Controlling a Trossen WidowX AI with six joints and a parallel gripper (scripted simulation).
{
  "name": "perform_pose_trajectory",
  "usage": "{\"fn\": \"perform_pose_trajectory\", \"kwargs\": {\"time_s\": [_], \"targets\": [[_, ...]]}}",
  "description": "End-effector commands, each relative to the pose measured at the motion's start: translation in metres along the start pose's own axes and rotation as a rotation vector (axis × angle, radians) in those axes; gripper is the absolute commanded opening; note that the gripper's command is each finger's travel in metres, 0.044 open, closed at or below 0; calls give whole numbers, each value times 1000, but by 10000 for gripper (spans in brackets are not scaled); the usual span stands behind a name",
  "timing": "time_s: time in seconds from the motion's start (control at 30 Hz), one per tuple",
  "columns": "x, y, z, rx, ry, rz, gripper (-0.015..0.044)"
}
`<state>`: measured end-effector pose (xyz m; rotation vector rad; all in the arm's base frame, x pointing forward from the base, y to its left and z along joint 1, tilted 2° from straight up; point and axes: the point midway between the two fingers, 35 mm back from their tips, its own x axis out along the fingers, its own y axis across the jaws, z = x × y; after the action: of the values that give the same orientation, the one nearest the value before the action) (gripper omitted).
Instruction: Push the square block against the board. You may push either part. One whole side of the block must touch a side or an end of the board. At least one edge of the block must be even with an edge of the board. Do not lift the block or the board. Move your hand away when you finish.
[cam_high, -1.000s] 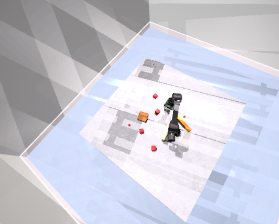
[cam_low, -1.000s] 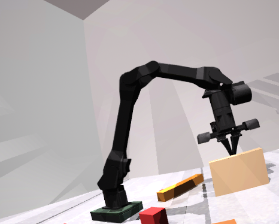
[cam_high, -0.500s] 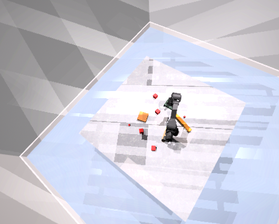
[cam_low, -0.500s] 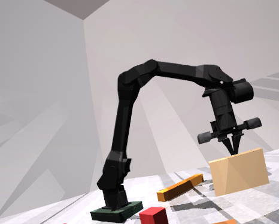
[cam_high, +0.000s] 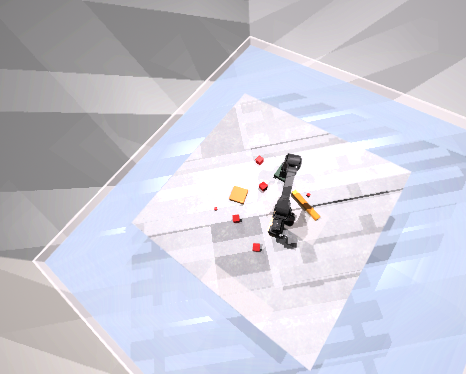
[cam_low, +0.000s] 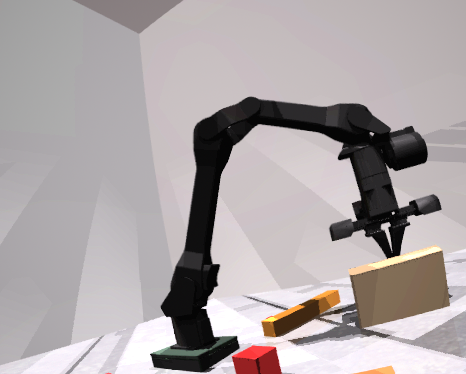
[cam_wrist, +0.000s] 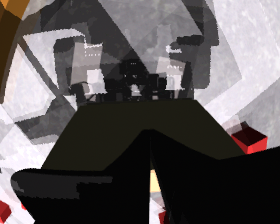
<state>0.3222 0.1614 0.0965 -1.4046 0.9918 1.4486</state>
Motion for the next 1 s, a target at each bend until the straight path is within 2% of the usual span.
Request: {"fn": "perform_pose_trajectory", "kwargs": {"time_s": [0.0, 0.43, 0.97], "targets": [[2, 1, -7, -1, 5, 5, 0], [2, 2, -25, -1, 6, 5, 0], [2, 1, -3, -1, 4, 5, 0]]}}
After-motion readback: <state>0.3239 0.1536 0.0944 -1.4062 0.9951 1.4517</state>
